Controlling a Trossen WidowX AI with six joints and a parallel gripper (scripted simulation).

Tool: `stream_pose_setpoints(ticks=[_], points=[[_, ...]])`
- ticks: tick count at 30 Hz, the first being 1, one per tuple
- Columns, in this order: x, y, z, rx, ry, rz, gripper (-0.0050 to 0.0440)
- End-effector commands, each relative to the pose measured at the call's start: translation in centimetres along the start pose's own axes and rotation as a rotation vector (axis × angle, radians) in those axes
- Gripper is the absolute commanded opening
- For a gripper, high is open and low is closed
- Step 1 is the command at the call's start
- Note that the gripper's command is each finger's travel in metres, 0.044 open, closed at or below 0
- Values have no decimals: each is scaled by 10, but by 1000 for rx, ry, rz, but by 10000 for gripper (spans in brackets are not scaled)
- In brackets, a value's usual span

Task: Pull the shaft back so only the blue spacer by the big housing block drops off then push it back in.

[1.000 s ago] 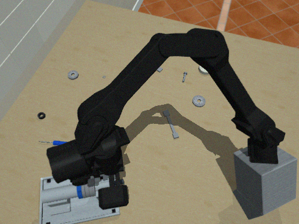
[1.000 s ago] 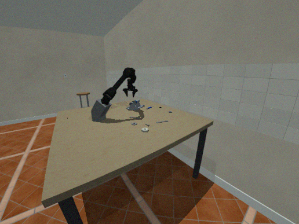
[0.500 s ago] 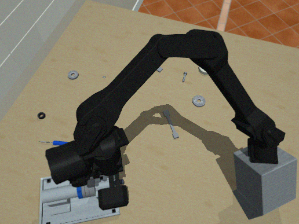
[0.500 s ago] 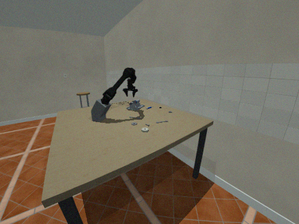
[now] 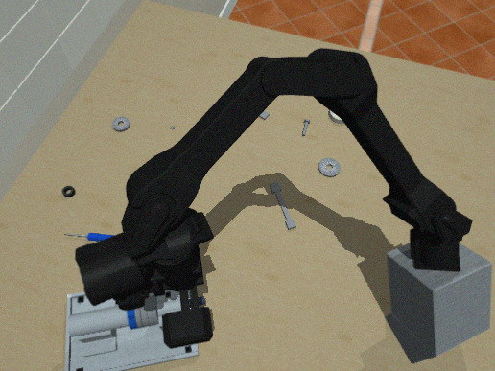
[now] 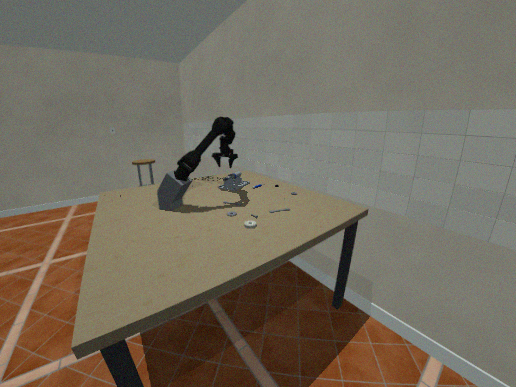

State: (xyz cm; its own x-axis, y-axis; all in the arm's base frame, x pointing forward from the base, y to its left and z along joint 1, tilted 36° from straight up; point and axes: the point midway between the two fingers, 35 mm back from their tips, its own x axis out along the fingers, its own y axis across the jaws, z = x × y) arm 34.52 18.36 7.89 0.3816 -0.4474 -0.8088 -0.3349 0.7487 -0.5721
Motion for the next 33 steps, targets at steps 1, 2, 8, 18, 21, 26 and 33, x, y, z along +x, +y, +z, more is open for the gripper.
stream_pose_setpoints(ticks=[1,2,8,18,21,26,33], points=[[0,0,0,-8,2,-3,440],[0,0,0,-8,2,-3,440],[0,0,0,-8,2,-3,440],[39,22,-4,592,-89,98,440],[49,28,-4,798,-117,145,440],[60,34,-4,1073,-154,224,440],[75,40,-11,1527,-180,381,440]])
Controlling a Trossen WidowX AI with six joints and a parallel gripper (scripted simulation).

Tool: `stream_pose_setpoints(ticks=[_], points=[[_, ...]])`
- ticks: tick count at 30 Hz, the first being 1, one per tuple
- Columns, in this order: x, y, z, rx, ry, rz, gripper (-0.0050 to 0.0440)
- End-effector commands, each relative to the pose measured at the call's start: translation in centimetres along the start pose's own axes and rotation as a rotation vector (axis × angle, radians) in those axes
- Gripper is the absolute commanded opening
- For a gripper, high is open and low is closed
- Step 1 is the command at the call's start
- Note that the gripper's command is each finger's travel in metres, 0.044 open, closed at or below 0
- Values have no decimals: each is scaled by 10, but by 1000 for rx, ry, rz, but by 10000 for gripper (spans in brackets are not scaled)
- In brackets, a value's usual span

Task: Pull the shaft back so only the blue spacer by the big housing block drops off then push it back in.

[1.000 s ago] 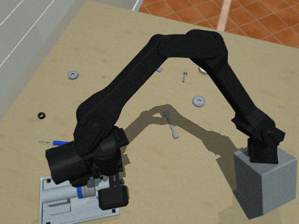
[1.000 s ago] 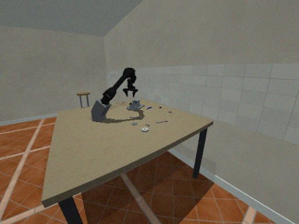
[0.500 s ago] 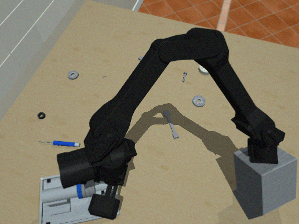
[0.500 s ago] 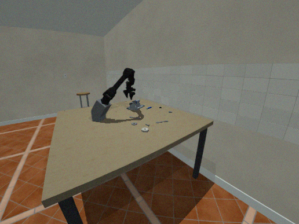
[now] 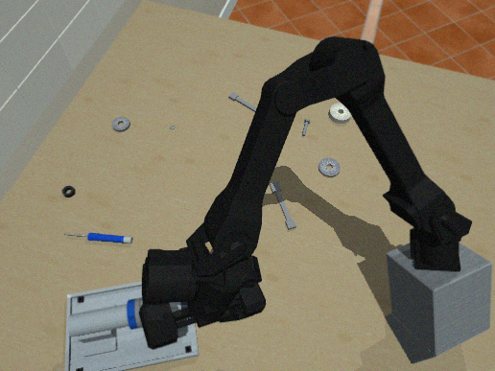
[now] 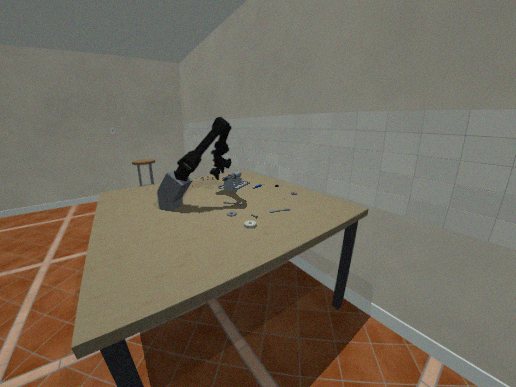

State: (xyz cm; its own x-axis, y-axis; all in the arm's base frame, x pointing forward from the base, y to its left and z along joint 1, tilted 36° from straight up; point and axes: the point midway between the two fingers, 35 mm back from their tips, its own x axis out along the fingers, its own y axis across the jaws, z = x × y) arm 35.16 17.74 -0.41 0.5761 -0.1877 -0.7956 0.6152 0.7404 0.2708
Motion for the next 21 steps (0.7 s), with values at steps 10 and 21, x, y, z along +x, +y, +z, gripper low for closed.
stream_pose_setpoints(ticks=[10,21], points=[[8,-20,7,798,36,223,440],[-5,-47,24,1521,179,435,440]])
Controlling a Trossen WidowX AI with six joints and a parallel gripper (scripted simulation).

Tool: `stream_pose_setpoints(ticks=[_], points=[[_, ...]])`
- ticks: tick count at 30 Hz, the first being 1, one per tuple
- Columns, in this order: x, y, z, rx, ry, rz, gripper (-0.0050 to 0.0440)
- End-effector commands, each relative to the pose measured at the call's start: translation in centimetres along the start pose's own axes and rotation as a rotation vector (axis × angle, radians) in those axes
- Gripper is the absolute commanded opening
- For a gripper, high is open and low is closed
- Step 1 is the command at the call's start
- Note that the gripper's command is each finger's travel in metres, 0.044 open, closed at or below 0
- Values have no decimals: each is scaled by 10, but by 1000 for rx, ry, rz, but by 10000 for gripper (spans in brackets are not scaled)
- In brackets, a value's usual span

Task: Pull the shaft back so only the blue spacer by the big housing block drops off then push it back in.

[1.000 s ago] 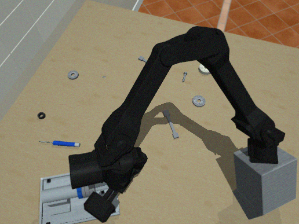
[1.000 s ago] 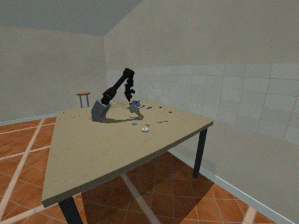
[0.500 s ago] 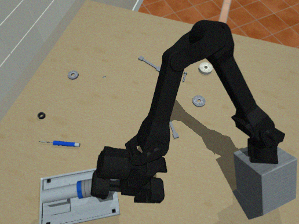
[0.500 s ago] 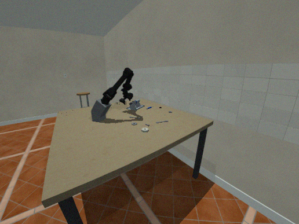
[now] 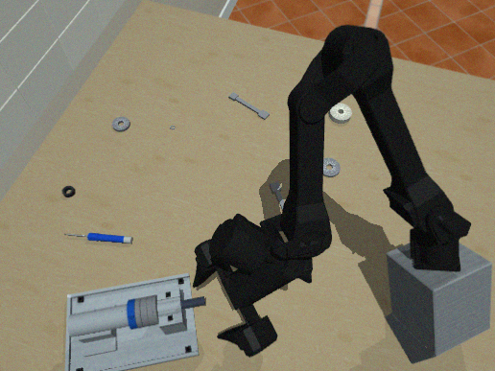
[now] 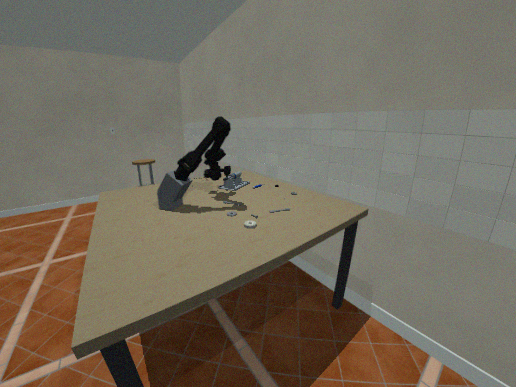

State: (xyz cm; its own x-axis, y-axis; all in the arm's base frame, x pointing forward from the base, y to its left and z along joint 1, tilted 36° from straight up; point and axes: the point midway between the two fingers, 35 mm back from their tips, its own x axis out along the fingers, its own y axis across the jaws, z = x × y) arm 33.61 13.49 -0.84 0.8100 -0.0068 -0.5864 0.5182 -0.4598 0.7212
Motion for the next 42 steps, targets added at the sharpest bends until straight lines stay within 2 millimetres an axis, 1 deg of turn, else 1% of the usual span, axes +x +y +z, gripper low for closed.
stream_pose_setpoints(ticks=[1,3,5,7,27,37,42], points=[[-10,10,4,235,68,54,440],[-10,10,4,235,68,54,440],[-15,14,6,331,99,73,440],[-17,15,7,359,107,77,440],[-16,15,7,359,107,77,440],[-7,16,5,359,107,77,440],[2,17,4,359,107,77,440]])
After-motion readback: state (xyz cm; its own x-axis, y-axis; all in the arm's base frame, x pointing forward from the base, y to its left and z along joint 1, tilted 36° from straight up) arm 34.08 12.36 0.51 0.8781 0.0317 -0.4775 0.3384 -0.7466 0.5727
